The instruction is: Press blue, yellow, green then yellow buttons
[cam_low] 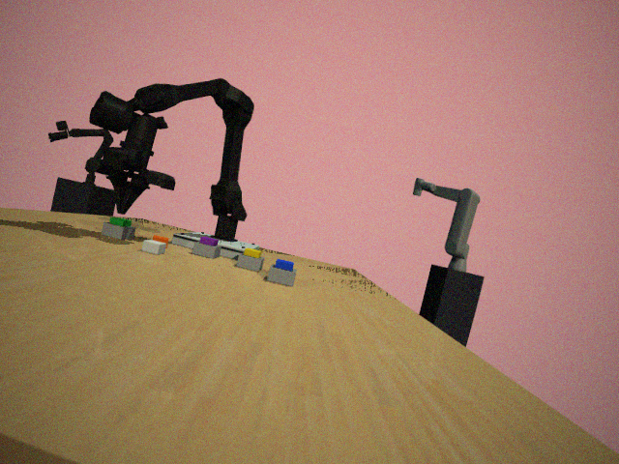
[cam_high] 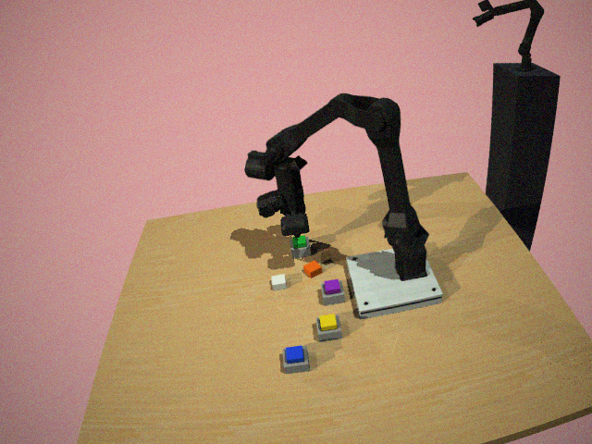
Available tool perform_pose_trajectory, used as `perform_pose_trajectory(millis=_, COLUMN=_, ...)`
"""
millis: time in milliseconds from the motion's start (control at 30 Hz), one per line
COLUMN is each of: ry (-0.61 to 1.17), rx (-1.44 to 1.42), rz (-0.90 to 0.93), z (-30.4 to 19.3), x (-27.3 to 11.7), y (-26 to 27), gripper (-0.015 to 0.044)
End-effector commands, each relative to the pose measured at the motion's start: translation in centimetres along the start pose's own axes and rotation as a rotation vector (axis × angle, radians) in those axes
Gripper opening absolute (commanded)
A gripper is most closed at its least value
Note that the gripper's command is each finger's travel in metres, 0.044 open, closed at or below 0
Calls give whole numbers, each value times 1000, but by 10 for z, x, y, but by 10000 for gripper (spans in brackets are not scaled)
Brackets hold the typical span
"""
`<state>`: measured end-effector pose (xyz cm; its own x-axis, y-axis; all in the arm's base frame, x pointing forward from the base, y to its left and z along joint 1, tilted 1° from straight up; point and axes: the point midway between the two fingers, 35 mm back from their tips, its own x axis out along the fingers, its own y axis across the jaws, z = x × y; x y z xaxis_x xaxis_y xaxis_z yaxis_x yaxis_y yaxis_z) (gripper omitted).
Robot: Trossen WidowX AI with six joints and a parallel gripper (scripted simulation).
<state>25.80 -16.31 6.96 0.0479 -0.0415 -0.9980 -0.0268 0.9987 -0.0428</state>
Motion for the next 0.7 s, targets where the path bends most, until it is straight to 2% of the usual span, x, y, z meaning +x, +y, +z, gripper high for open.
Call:
perform_pose_trajectory(millis=0, ry=10, rx=-5, rz=5, z=-3, x=9, y=1, gripper=20)
perform_pose_trajectory(millis=667, ry=10, rx=-5, rz=5, z=-3, x=18, y=2, gripper=20)
